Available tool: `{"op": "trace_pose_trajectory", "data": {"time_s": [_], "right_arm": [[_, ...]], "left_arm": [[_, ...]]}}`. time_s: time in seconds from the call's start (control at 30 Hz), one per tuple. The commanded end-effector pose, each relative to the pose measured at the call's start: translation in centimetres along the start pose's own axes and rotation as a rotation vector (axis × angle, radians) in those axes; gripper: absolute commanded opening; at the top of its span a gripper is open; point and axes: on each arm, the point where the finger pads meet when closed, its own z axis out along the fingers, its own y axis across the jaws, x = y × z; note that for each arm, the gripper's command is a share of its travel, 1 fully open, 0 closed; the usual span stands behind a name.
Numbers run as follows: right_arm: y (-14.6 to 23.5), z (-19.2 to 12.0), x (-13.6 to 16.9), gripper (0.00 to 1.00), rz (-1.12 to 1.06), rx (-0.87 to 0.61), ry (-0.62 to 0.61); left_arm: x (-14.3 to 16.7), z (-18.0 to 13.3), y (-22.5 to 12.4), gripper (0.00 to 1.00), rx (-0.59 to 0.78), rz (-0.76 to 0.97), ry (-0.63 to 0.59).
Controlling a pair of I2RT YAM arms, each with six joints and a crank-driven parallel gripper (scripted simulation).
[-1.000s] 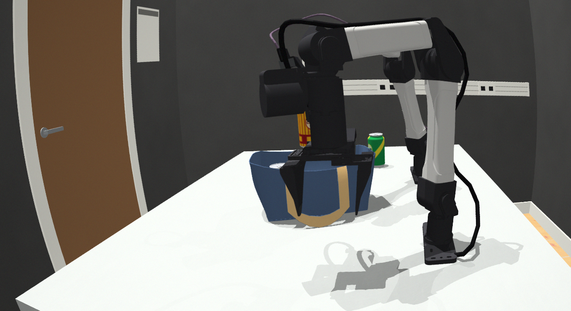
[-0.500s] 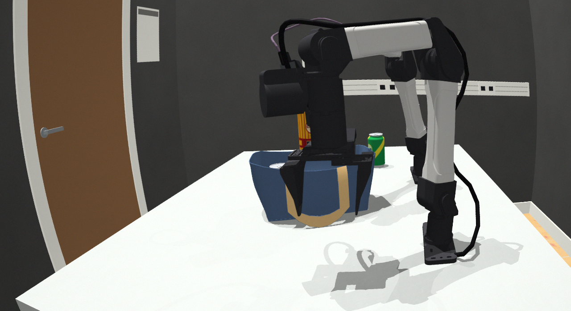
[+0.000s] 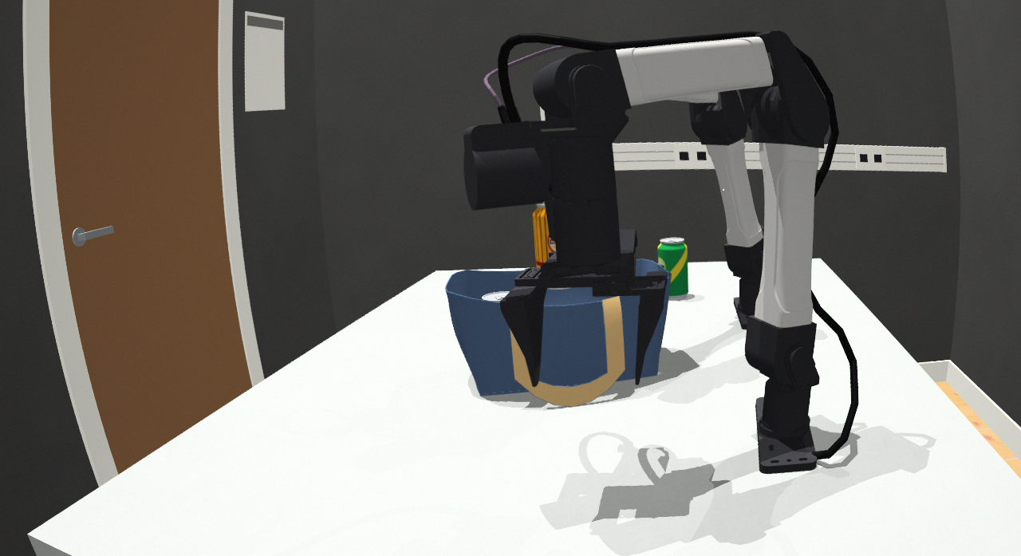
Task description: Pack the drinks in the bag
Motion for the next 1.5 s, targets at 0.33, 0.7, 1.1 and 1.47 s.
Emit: {"op": "trace_pose_trajectory", "data": {"time_s": [0.33, 0.7, 1.1, 1.47], "right_arm": [[0.2, -0.9, -2.0, 0.74, 0.057, -0.055, -0.110], [0.3, 0.3, -1.0, 0.74, 0.050, -0.051, -0.101], [0.5, 0.8, -0.7, 0.74, 0.054, -0.059, -0.108], [0.6, 2.5, 0.9, 0.74, 0.046, -0.055, -0.098]], "left_arm": [[0.3, -0.7, 0.5, 1.00, -0.018, -0.011, 0.002], [0.3, -0.7, 0.5, 1.00, -0.018, -0.011, 0.002], [0.3, -0.7, 0.5, 1.00, -0.018, -0.011, 0.002], [0.3, -0.7, 0.5, 1.00, -0.018, -0.011, 0.002]]}}
